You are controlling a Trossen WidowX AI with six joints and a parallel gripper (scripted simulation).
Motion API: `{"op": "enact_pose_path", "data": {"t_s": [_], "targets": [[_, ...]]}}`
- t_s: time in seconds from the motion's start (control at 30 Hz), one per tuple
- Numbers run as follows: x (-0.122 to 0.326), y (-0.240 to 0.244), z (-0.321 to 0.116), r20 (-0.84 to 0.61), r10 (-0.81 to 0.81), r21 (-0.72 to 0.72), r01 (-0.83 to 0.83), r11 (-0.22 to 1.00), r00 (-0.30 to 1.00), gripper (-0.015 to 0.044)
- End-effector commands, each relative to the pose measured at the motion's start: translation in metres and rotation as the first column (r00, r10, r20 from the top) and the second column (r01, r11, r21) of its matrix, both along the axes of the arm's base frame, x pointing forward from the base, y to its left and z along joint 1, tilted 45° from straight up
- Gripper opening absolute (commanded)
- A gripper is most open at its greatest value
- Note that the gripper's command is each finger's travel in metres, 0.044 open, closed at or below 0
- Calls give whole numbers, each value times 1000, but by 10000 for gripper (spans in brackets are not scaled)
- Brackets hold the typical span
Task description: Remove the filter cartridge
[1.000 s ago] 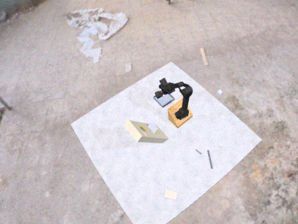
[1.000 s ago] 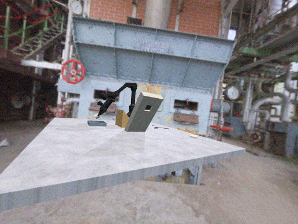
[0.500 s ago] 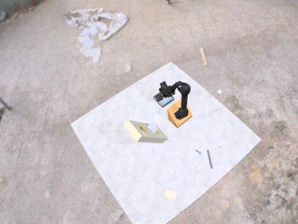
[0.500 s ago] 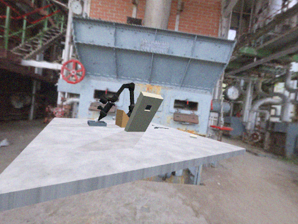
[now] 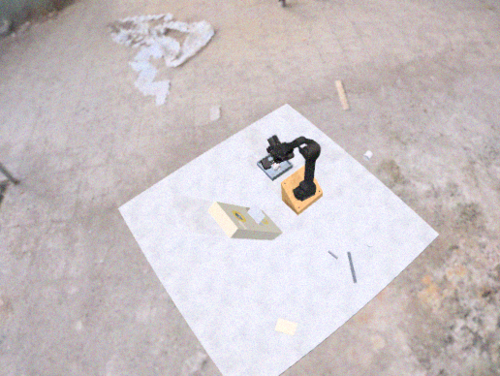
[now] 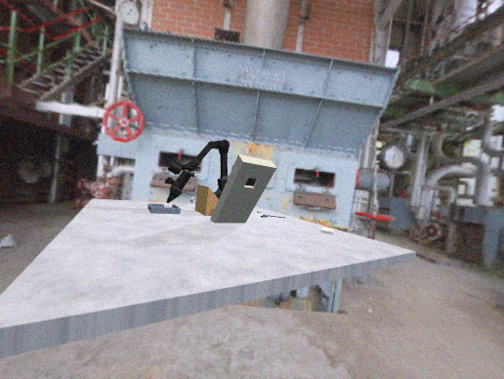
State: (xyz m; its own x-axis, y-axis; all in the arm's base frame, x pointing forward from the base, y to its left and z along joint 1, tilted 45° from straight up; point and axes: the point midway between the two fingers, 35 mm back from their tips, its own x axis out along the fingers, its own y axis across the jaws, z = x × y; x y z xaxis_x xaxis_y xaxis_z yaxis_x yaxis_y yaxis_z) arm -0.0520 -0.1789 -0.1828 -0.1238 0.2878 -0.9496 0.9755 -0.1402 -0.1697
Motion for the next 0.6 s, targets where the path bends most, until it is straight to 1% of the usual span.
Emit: {"op": "enact_pose_path", "data": {"t_s": [0.0, 0.1, 0.13, 0.57], "targets": [[0, -38, 31, -3, -1, -36, 1, 999, 1000, 440], [1, -45, 40, -3, -1, -36, 1, 999, 1000, 440], [0, -38, 29, -6, 4, -38, -4, 999, 1000, 440], [0, -38, 29, -6, 4, -38, -4, 999, 1000, 440]]}}
